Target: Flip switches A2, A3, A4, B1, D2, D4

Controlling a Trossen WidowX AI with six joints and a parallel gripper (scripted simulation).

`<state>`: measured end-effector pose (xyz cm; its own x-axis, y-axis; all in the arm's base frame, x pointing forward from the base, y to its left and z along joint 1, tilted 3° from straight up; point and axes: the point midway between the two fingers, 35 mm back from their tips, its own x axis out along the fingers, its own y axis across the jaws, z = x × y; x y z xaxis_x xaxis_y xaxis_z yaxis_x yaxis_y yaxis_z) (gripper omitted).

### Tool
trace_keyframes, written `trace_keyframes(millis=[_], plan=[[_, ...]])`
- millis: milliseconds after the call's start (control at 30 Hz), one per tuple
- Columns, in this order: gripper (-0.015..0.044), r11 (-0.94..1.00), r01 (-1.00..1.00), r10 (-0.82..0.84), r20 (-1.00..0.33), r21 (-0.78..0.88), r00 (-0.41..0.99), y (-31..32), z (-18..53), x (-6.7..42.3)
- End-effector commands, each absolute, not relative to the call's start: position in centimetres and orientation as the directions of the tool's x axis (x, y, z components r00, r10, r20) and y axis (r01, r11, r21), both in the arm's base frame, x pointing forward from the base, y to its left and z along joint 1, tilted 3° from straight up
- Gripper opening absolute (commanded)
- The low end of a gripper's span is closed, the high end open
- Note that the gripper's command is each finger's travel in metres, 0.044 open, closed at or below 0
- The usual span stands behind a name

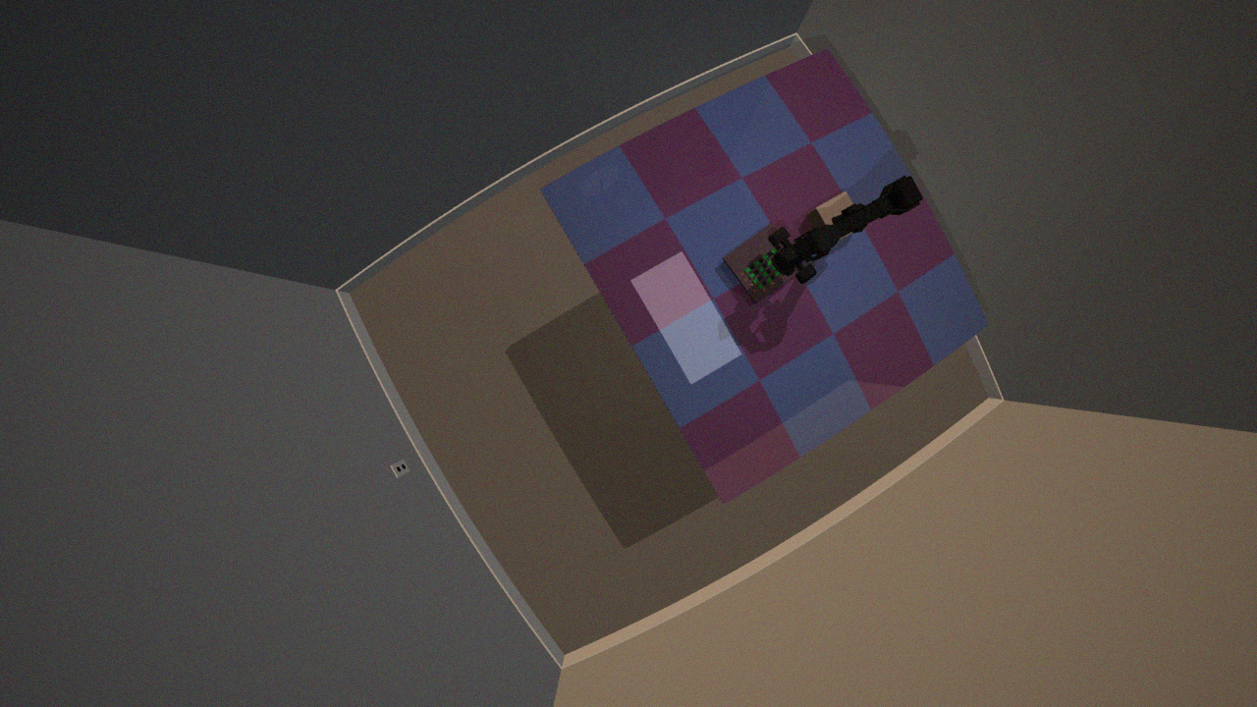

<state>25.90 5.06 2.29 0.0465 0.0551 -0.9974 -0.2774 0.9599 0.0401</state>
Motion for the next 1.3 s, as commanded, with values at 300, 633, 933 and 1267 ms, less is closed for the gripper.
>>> trace_keyframes(millis=[300,633,933,1267], plan=[[0.0,0.961,-0.274,0.056,-0.997,0.041,0.045,5.1,2.0,25.9],[0.0,0.961,-0.274,0.056,-0.997,0.041,0.045,5.1,1.9,25.9],[0.0,0.961,-0.274,0.056,-0.997,0.041,0.045,5.1,1.8,25.9],[0.0,0.961,-0.274,0.063,-0.996,0.041,0.07,4.7,8.4,25.4]])
